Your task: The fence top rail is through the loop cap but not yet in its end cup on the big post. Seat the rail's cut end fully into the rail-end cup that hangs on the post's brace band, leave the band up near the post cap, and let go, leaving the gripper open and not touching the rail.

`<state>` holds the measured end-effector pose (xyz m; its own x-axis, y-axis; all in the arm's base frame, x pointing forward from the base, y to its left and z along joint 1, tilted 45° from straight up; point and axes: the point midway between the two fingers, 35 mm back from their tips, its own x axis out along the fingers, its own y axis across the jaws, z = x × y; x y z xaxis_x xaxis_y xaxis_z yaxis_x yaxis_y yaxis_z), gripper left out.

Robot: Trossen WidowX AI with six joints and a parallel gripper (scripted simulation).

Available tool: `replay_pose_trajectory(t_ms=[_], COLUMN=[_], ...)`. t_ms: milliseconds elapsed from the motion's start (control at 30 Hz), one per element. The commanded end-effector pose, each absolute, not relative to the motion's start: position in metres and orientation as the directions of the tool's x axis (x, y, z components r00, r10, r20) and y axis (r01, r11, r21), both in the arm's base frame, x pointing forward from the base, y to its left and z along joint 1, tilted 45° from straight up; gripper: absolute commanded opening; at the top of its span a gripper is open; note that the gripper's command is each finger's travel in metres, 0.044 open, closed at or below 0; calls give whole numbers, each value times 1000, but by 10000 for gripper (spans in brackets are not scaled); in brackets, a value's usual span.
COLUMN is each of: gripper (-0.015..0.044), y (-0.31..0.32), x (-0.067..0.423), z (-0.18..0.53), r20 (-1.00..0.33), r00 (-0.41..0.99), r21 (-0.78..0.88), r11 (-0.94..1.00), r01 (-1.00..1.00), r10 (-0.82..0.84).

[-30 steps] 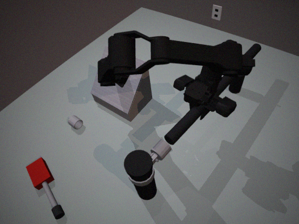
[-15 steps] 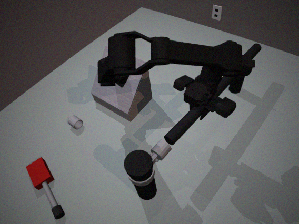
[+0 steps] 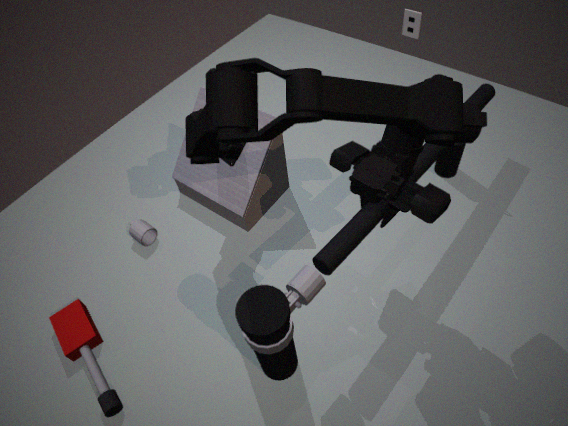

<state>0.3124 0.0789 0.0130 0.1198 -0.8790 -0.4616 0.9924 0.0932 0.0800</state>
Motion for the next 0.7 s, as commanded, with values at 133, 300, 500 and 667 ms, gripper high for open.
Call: replay_pose_trajectory(t_ms=[133,300,500,667], gripper=[0,0,0,0], y=[75,68,63,64], x=[314,314,313,313], z=[21,25,28,25], r20=[-462,-461,-461,-462], r00=[126,122,120,115], r21=[87,83,81,78], r11=[96,94,93,89], r01=[992,992,992,993], r10=[-878,-879,-879,-879])
